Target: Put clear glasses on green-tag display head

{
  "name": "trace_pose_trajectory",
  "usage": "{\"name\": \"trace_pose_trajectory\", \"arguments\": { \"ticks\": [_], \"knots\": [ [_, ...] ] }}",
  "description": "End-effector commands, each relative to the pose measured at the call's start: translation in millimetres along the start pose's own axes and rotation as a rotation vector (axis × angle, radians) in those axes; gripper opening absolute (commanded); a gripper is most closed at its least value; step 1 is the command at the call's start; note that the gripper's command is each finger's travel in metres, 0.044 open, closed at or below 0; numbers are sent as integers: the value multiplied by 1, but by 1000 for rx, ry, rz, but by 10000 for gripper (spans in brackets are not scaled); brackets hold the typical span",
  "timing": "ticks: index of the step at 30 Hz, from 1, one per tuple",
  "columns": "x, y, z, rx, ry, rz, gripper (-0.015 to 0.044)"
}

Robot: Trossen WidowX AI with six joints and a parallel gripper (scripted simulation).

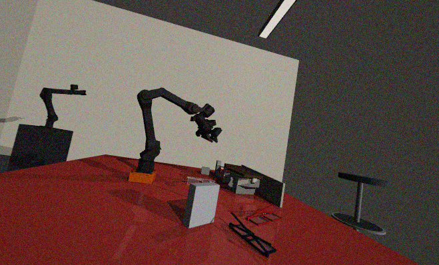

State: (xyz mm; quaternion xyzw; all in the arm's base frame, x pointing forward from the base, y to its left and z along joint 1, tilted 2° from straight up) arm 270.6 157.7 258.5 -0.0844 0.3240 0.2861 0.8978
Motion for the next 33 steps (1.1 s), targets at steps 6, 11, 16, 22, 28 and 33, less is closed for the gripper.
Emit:
{"name": "trace_pose_trajectory", "arguments": {
  "ticks": [6, 11, 16, 22, 28, 33],
  "knots": [
    [25, -56, -99, 392, 531, -215, 200],
    [18, -75, -148, 599, 809, -339, 200],
    [16, -76, -154, 624, 844, -355, 200],
    [19, -74, -152, 624, 844, -354, 147],
    [19, -74, -152, 624, 844, -354, 120],
    [19, -74, -153, 624, 844, -354, 120]
  ]
}}
Point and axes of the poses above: the point midway between the two fingers, 35 mm back from their tips, its own x axis out along the fingers, its own y axis across the jaws, z = x × y, the point moved 6 cm from there along -x, back along the fingers, and after that the axes turned 7 degrees about x, right-handed, at the moved point
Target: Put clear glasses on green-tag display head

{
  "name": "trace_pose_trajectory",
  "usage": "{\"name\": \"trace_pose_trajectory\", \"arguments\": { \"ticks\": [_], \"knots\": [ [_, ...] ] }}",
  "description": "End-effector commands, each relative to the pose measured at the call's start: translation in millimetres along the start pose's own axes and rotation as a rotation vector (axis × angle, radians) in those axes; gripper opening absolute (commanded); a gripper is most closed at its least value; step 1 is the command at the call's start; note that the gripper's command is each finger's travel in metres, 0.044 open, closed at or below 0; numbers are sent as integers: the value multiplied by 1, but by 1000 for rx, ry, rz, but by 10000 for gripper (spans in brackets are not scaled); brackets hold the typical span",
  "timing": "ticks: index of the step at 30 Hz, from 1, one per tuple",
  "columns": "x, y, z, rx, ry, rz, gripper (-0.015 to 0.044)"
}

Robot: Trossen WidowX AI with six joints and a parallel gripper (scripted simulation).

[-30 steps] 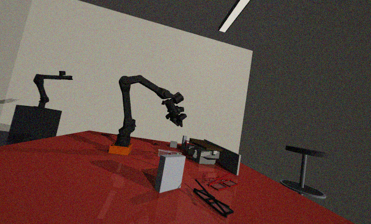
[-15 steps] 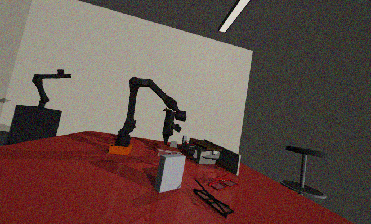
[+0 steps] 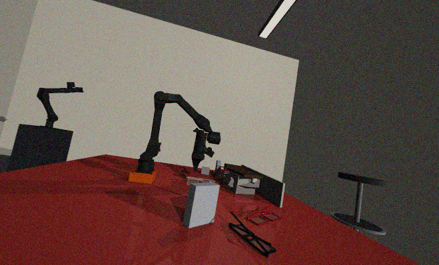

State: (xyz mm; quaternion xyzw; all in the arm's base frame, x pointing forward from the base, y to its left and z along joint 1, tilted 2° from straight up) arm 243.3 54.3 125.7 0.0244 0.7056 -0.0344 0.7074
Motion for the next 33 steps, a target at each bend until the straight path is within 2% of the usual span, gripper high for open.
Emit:
{"name": "trace_pose_trajectory", "arguments": {
  "ticks": [1, 33],
  "knots": [
    [2, 0, 0, 6, 1, -4, 120],
    [53, -5, 1, 6, 1, -4, 120]
  ]
}}
Point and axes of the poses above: the point midway between the two fingers, 35 mm back from their tips, its own x axis out along the fingers, its own y axis across the jaws, z = x × y, the point moved 6 cm from there along -x, back along the fingers, and after that the axes turned 7 degrees about x, right-handed, at the moved point
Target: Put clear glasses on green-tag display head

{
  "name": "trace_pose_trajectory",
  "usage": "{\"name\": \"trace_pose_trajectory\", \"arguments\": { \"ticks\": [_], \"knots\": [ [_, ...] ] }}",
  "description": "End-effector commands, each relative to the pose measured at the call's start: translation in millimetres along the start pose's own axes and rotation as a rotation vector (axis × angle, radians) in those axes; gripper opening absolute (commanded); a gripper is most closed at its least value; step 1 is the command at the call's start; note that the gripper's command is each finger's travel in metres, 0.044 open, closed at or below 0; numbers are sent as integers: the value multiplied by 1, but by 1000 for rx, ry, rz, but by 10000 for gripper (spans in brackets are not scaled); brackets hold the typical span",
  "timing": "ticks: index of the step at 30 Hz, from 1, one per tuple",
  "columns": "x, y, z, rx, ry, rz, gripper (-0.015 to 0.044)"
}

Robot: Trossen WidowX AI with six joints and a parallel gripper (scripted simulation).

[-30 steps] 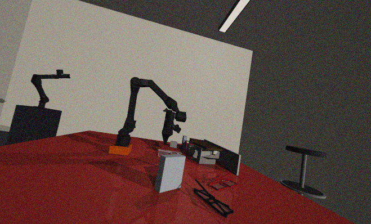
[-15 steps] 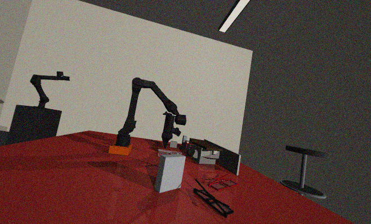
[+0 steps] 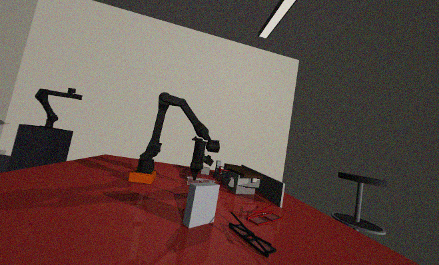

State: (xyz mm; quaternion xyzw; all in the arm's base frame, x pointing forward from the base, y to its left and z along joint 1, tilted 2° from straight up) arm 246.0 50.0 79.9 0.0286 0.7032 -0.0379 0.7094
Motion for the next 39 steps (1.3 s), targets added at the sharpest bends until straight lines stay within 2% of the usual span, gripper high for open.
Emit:
{"name": "trace_pose_trajectory", "arguments": {
  "ticks": [1, 17, 35, 39],
  "knots": [
    [9, -1, -2, -5, 7, -6, 120],
    [14, 2, -3, -5, 8, -5, 120],
    [14, 0, -3, -8, 9, -3, 0],
    [14, 0, -3, -8, 9, -3, 0]
  ]
}}
Point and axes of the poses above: the point midway between the two fingers, 35 mm back from their tips, its own x axis out along the fingers, its own y axis across the jaws, z = x × y, the point moved 6 cm from there along -x, back along the fingers, and after that the axes turned 7 degrees about x, right-handed, at the moved point
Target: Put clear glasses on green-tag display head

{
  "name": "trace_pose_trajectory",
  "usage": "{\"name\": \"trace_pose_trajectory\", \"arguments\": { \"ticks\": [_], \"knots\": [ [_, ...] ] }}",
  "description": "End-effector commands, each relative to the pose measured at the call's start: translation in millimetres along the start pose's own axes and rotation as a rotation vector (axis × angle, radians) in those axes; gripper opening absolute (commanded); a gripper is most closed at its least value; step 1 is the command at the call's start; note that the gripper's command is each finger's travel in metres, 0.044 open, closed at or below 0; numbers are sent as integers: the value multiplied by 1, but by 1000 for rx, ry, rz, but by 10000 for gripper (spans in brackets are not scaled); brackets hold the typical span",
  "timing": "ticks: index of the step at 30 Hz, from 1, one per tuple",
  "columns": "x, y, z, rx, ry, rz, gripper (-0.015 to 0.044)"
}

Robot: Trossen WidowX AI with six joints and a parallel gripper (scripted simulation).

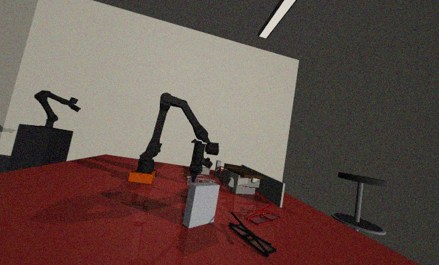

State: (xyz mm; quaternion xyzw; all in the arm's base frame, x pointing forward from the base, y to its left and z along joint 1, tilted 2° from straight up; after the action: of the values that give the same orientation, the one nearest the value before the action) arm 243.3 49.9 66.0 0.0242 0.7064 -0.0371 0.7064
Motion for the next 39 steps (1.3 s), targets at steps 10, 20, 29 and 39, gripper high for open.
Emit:
{"name": "trace_pose_trajectory", "arguments": {
  "ticks": [10, 20, 29, 39],
  "knots": [
    [-43, 2, 5, 1, -1, 2, 0],
    [-97, 2, 6, 2, -2, 1, 0],
    [-104, -2, 9, 2, -2, 0, 0],
    [-107, -41, 32, 2, -5, -2, 0]
  ]
}}
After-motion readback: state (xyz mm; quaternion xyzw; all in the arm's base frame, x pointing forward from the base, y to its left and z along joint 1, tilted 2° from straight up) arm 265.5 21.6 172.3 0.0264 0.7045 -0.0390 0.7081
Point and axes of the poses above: the point midway between the two fingers, 35 mm back from their tips, its own x axis out along the fingers, its own y axis across the jaws, z = x × y, the point moved 6 cm from there along -x, back along the fingers, and after that the axes turned 7 degrees about x, right-handed, at the moved point
